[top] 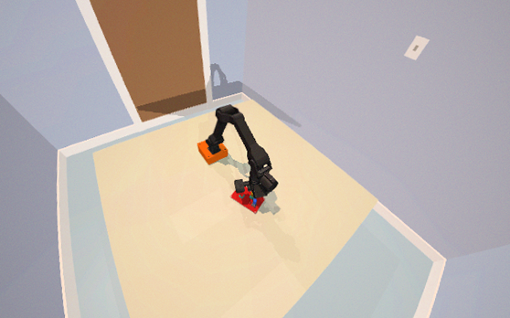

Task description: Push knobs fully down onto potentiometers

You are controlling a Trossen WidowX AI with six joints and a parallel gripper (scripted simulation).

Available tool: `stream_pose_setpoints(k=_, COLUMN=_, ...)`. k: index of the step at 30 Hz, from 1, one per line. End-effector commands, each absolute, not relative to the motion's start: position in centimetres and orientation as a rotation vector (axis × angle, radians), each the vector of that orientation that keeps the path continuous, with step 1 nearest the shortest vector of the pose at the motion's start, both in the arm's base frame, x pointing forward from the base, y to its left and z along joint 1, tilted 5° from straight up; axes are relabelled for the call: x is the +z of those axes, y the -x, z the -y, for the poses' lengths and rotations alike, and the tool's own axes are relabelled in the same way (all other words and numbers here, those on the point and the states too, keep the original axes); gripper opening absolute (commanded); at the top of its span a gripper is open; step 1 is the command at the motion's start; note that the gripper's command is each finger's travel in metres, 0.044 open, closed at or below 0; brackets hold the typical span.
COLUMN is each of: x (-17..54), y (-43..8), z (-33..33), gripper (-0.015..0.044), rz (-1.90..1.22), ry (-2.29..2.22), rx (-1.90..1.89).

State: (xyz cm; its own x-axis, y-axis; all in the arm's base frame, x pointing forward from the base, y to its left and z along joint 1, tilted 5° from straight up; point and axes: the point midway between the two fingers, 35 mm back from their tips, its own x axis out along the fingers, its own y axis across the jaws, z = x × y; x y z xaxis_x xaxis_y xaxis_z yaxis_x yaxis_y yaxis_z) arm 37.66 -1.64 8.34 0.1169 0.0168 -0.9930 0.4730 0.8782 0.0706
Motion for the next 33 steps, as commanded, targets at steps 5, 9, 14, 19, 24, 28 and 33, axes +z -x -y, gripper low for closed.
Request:
stream_pose_setpoints(k=5, x=7.89, y=-37.75, z=1.67, gripper=0.0, rz=-1.427, ry=-0.42, rx=-0.355)
stream_pose_setpoints(k=9, x=7.68, y=-37.77, z=1.67, gripper=0.0, rz=-1.427, ry=-0.42, rx=-0.355)
stream_pose_setpoints(k=14, x=7.66, y=-37.77, z=1.67, gripper=0.0, rz=-1.427, ry=-0.42, rx=-0.355)
stream_pose_setpoints(k=19, x=7.66, y=-37.77, z=1.67, gripper=0.0, rz=-1.427, ry=-0.42, rx=-0.355)
stream_pose_setpoints(k=24, x=7.43, y=-37.8, z=1.67, gripper=0.0, rz=-1.427, ry=-0.42, rx=-0.355)
stream_pose_setpoints(k=28, x=7.4, y=-37.8, z=1.67, gripper=0.0, rz=-1.427, ry=-0.42, rx=-0.355)
stream_pose_setpoints(k=33, x=7.4, y=-37.8, z=1.67, gripper=0.0, rz=-1.427, ry=-0.42, rx=-0.355)
